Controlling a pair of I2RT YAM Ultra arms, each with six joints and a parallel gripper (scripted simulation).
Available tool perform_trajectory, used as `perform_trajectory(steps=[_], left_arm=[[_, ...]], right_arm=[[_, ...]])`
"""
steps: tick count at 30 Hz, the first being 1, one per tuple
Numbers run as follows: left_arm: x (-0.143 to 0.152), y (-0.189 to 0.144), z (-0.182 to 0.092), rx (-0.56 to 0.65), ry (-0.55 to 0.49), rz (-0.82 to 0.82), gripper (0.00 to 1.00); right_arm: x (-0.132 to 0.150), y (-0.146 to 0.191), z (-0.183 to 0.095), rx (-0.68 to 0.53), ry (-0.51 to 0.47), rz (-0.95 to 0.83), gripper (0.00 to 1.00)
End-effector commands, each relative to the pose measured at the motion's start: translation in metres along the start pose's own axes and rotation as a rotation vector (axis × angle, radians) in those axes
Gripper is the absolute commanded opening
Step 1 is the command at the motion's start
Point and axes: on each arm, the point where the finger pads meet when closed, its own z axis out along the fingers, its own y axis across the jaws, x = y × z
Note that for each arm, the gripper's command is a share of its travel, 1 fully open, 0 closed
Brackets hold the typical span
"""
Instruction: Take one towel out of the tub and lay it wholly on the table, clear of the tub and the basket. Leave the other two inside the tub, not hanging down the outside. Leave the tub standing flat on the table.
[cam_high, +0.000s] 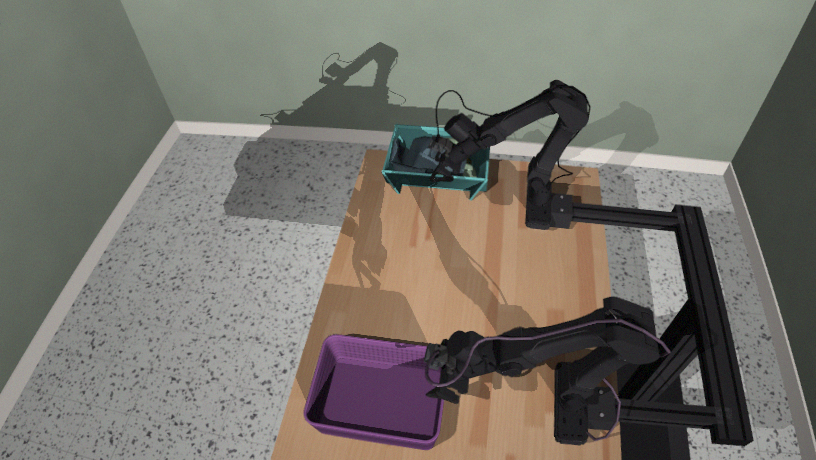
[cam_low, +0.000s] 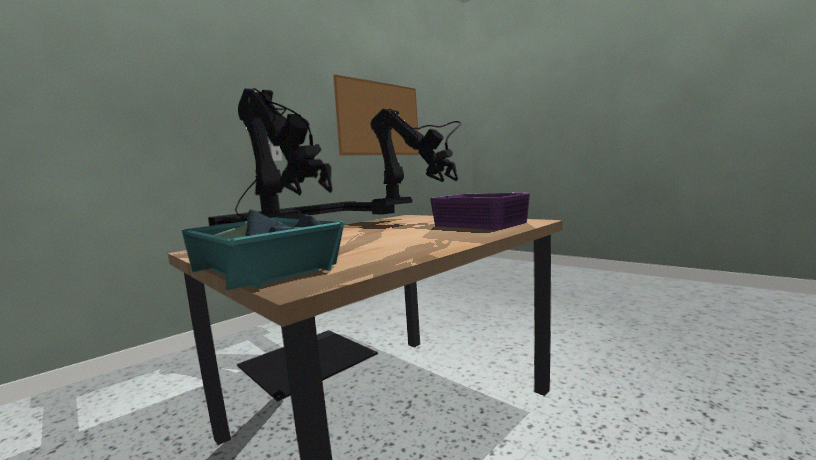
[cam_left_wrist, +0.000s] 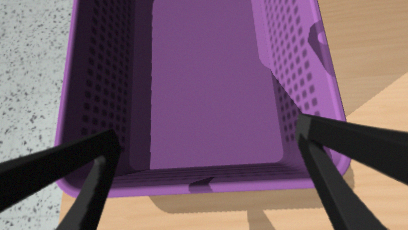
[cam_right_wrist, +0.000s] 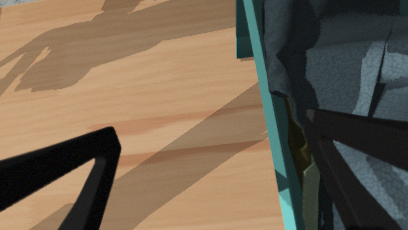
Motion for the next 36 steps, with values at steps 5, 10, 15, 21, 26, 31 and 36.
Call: perform_trajectory(steps=[5, 10, 15, 21, 26, 31, 36], left_arm=[[-0.006, -0.001, -0.002, 0.002, -0.016, 0.002, 1.0], [-0.006, -0.001, -0.002, 0.002, -0.016, 0.002, 1.0], [-0.006, -0.001, -0.002, 0.002, -0.016, 0.002, 1.0], [-0.006, -0.001, -0.002, 0.002, -0.016, 0.002, 1.0], [-0.006, -0.001, -0.002, 0.002, -0.016, 0.002, 1.0], [-0.006, -0.001, -0.002, 0.002, -0.016, 0.002, 1.0], [-0.006, -0.001, -0.002, 0.002, -0.016, 0.002, 1.0]], right_arm=[[-0.008, 0.001, -0.003, -0.003, -0.023, -0.003, 1.0], [-0.008, 0.001, -0.003, -0.003, -0.023, -0.003, 1.0], [-0.008, 0.001, -0.003, -0.003, -0.023, -0.003, 1.0], [-0.008, 0.001, -0.003, -0.003, -0.023, -0.003, 1.0], [-0.008, 0.001, -0.003, -0.003, -0.023, -0.003, 1.0], [-0.014, -0.017, 0.003, -0.007, 0.022, -0.059, 0.65], [-0.02, -0.041, 0.008, -0.011, 0.076, -0.143, 0.65]])
